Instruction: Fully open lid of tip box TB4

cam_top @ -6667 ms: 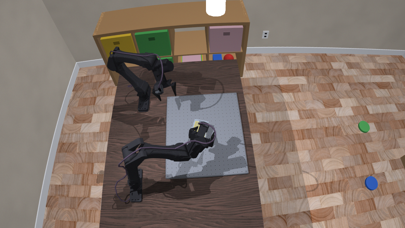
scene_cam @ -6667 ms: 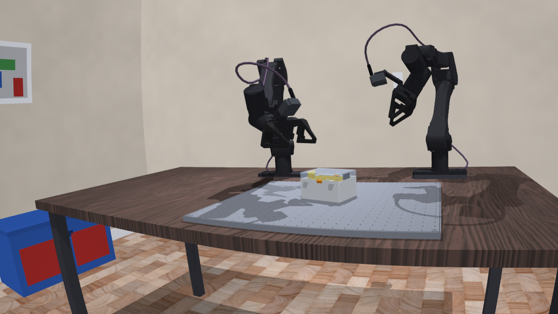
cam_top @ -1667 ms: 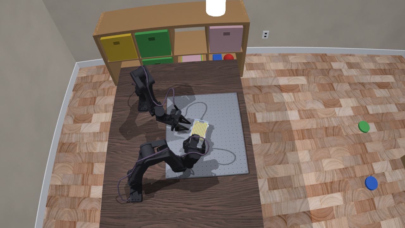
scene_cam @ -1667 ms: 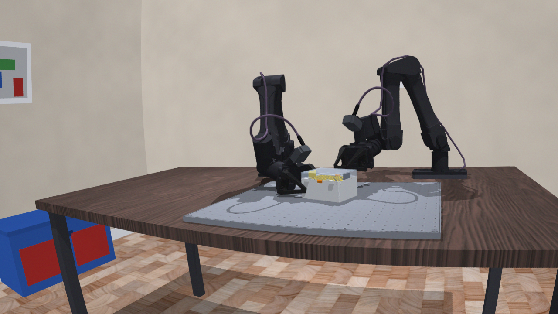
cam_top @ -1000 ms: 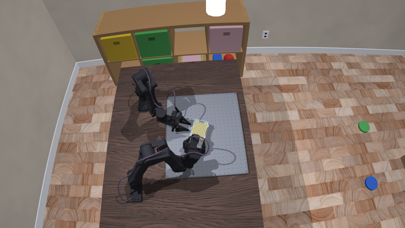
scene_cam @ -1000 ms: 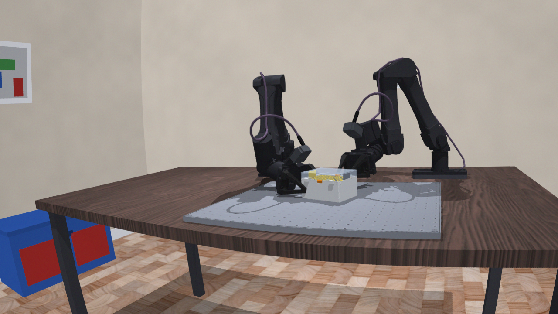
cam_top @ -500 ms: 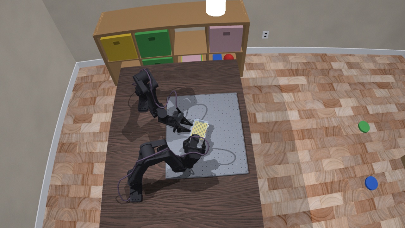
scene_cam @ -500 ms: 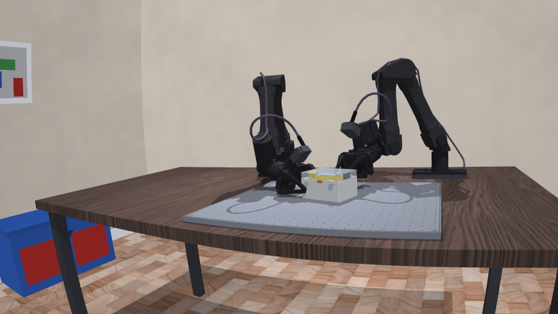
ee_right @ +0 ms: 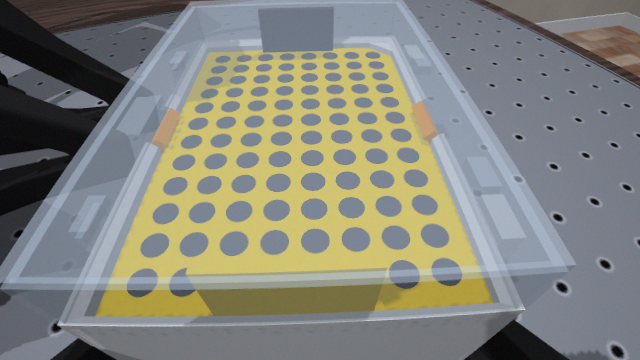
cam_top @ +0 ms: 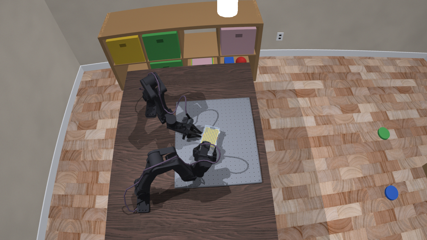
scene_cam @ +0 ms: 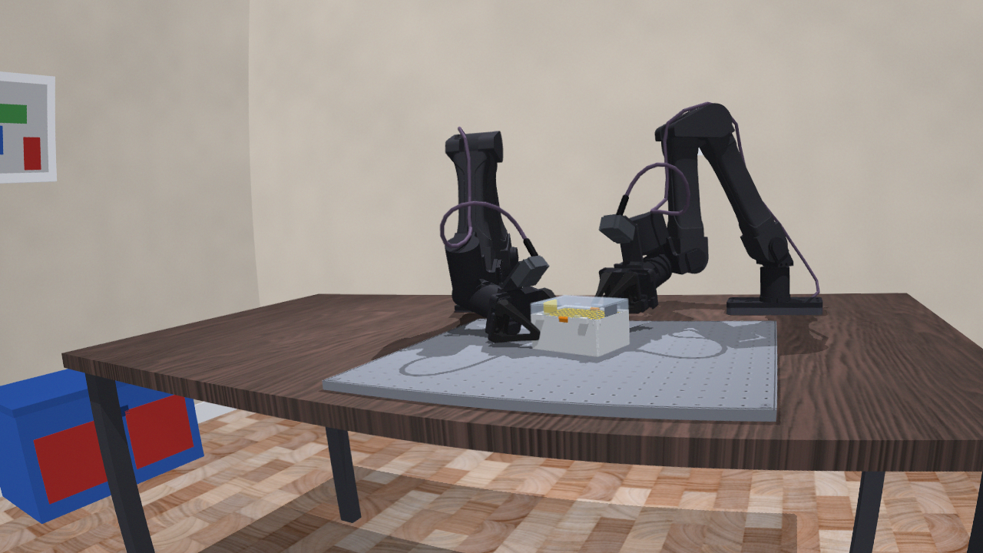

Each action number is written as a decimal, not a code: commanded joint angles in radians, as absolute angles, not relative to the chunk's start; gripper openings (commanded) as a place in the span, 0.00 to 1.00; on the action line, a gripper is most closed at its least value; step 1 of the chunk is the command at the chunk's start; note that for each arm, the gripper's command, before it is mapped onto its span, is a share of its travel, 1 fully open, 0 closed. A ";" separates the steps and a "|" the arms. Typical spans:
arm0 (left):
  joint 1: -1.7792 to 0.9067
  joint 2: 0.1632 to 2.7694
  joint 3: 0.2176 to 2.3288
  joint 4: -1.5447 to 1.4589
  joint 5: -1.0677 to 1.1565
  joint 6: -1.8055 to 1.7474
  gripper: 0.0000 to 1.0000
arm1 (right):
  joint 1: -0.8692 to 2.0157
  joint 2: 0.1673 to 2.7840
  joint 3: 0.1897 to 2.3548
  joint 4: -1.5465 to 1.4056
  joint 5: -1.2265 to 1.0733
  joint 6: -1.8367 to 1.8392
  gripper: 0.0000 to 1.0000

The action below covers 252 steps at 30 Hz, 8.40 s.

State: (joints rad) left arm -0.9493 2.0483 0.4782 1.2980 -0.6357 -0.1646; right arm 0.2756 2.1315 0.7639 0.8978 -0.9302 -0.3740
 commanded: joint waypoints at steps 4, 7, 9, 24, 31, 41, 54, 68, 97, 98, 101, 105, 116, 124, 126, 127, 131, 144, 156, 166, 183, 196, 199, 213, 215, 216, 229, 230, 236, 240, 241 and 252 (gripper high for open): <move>-0.947 2.048 0.490 1.301 -0.655 -0.163 0.14 | 0.277 2.119 0.773 0.907 -0.939 -0.374 0.83; -0.948 2.047 0.487 1.304 -0.656 -0.164 0.12 | 0.277 2.119 0.773 0.907 -0.939 -0.374 0.83; -0.948 2.057 0.487 1.321 -0.657 -0.164 0.12 | 0.277 2.119 0.773 0.907 -0.939 -0.374 0.83; -0.948 1.932 0.485 1.190 -0.648 -0.161 0.12 | 0.277 2.119 0.773 0.907 -0.939 -0.374 0.83; -0.948 1.930 0.486 1.184 -0.648 -0.163 0.12 | 0.277 2.119 0.773 0.907 -0.939 -0.374 0.83; -0.939 1.899 0.504 1.127 -0.641 -0.182 0.12 | 0.277 2.119 0.773 0.907 -0.939 -0.374 0.83; -0.890 1.613 0.672 0.434 -0.529 -0.307 0.12 | 0.277 2.119 0.773 0.907 -0.939 -0.374 0.83; -0.812 1.632 1.040 -0.209 -0.370 -0.397 0.12 | 0.277 2.119 0.773 0.907 -0.939 -0.374 0.83; -0.725 1.882 1.610 -0.830 -0.202 -0.410 0.12 | 0.277 2.119 0.773 0.907 -0.939 -0.374 0.83; -0.725 1.882 1.610 -0.830 -0.202 -0.410 0.12 | 0.277 2.119 0.773 0.907 -0.939 -0.374 0.83; -0.725 1.882 1.611 -0.831 -0.202 -0.410 0.12 | 0.277 2.119 0.773 0.907 -0.939 -0.374 0.83; -0.725 1.882 1.611 -0.831 -0.202 -0.410 0.12 | 0.277 2.119 0.773 0.907 -0.939 -0.374 0.83; -0.711 1.879 1.635 -0.741 -0.232 -0.405 0.12 | 0.277 2.119 0.773 0.907 -0.939 -0.374 0.83; -0.687 1.956 1.757 -0.807 -0.203 -0.377 0.12 | 0.277 2.119 0.773 0.907 -0.939 -0.374 0.83; -0.680 1.997 1.812 -0.859 -0.186 -0.367 0.12 | 0.277 2.119 0.773 0.907 -0.939 -0.374 0.83; -0.676 2.016 1.840 -0.885 -0.178 -0.362 0.12 | 0.277 2.119 0.773 0.907 -0.939 -0.374 0.83; -0.674 2.045 1.885 -0.927 -0.171 -0.358 0.12 | 0.277 2.119 0.773 0.907 -0.938 -0.374 0.83; -0.673 2.051 1.896 -0.938 -0.180 -0.358 0.12 | 0.277 2.119 0.773 0.907 -0.938 -0.374 0.83; -0.674 2.021 1.898 -0.939 -0.181 -0.358 0.38 | 0.277 2.119 0.773 0.907 -0.938 -0.374 0.83; -0.683 1.989 1.898 -0.937 -0.191 -0.358 0.38 | 0.277 2.119 0.773 0.907 -0.938 -0.374 0.83; -0.704 1.977 1.928 -1.016 -0.191 -0.385 0.38 | 0.277 2.119 0.773 0.907 -0.938 -0.374 0.83; -0.673 1.953 1.844 -0.766 -0.117 -0.220 1.00 | 0.277 2.119 0.773 0.907 -0.938 -0.374 0.83; -0.663 1.938 1.802 -0.697 -0.096 -0.186 1.00 | 0.277 2.119 0.773 0.907 -0.938 -0.374 0.83; -0.609 1.848 1.540 -0.421 -0.027 -0.092 1.00 | 0.277 2.119 0.773 0.907 -0.938 -0.374 0.83; -0.609 1.848 1.540 -0.421 -0.027 -0.092 1.00 | 0.277 2.119 0.773 0.907 -0.938 -0.374 0.83; -0.609 1.848 1.538 -0.419 -0.027 -0.092 1.00 | 0.277 2.119 0.773 0.907 -0.938 -0.374 0.83; -0.615 1.857 1.548 -0.417 -0.026 -0.092 1.00 | 0.277 2.119 0.773 0.907 -0.938 -0.374 0.83; -0.615 1.857 1.548 -0.417 -0.026 -0.092 1.00 | 0.277 2.119 0.773 0.907 -0.938 -0.374 0.83; -0.615 1.857 1.548 -0.417 -0.026 -0.092 1.00 | 0.277 2.119 0.773 0.907 -0.938 -0.374 0.95; -0.615 1.857 1.548 -0.417 -0.026 -0.092 1.00 | 0.257 2.096 0.749 0.881 -0.956 -0.388 1.00; -0.615 1.857 1.548 -0.417 -0.026 -0.092 1.00 | 0.253 2.092 0.745 0.876 -0.959 -0.390 1.00; -0.615 1.857 1.548 -0.417 -0.026 -0.092 1.00 | 0.217 2.051 0.704 0.864 -0.991 -0.412 1.00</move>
